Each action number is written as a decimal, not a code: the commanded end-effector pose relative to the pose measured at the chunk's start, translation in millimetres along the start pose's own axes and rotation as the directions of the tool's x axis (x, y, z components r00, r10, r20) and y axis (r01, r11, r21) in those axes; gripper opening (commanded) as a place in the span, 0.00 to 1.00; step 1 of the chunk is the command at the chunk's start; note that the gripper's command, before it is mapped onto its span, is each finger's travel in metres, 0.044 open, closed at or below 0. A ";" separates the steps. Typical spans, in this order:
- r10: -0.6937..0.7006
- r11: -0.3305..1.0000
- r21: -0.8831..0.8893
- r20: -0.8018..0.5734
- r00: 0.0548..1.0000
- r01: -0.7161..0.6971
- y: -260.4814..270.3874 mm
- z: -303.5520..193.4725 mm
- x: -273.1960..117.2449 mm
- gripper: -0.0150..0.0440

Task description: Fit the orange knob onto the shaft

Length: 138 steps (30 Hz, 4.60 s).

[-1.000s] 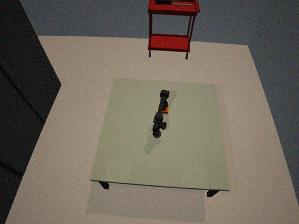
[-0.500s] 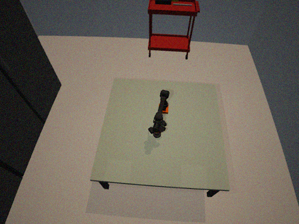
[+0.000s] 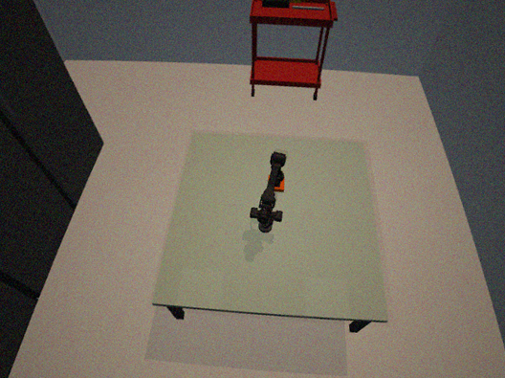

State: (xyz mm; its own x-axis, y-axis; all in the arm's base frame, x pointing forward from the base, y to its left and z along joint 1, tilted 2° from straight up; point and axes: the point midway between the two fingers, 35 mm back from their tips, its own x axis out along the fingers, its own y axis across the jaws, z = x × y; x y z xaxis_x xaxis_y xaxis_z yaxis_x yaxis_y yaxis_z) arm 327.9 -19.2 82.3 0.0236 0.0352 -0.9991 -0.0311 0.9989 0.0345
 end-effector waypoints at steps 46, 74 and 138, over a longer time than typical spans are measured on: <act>-0.001 0.993 0.121 0.008 1.000 0.000 -0.3 0.1 -1.4 0.25; -0.001 0.954 0.300 0.008 1.000 -0.001 -0.2 -1.8 3.4 0.25; -0.001 0.749 0.662 0.008 1.000 -0.005 0.2 1.1 -1.6 0.25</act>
State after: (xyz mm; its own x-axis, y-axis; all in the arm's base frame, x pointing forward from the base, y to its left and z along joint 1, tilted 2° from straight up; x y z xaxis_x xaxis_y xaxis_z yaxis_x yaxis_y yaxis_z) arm 327.9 -19.3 82.8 0.0283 0.0340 -0.9990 0.5884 0.8074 0.0441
